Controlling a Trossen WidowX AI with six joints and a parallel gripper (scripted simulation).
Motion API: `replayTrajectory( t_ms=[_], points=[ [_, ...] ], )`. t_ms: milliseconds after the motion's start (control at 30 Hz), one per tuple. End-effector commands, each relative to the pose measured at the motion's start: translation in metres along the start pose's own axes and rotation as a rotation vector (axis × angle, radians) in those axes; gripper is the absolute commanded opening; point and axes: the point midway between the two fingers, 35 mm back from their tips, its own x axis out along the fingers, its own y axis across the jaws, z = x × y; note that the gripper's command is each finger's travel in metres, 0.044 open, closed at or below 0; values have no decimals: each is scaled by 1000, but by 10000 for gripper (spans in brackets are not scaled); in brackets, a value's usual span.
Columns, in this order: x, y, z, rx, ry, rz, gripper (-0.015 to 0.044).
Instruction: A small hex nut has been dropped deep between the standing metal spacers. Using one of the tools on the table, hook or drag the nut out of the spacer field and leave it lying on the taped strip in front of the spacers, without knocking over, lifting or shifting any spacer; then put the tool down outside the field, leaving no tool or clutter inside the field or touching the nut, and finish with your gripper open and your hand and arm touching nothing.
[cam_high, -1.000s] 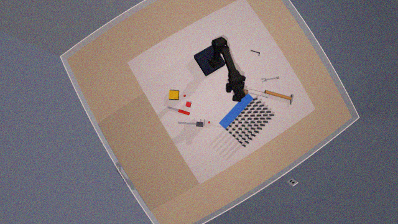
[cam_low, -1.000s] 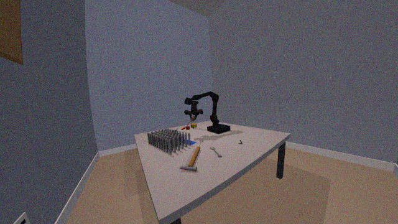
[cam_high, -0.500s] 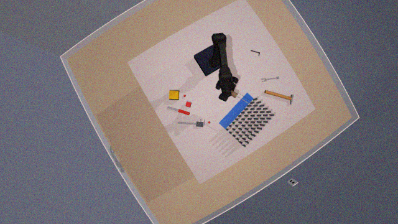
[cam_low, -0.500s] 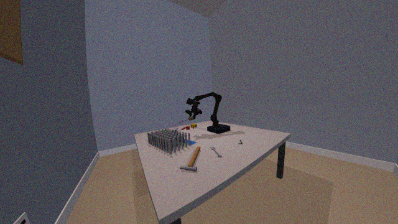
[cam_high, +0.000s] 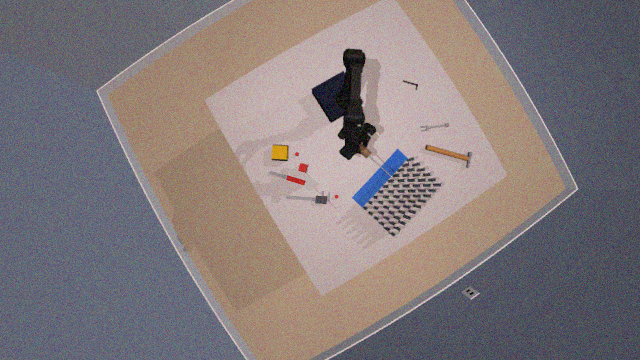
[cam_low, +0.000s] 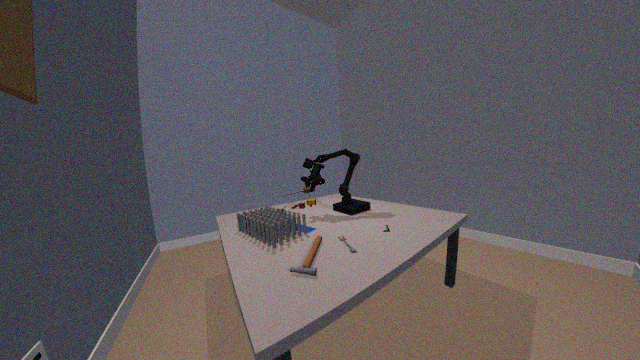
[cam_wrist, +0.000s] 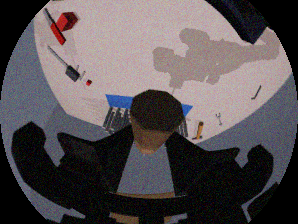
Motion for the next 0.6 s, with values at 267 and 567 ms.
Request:
replayTrajectory(
  t_ms=[267,567],
  points=[
    [52,11,26,15,-1,3,0],
    [93,10,54,14,0,3,0]
  ],
)
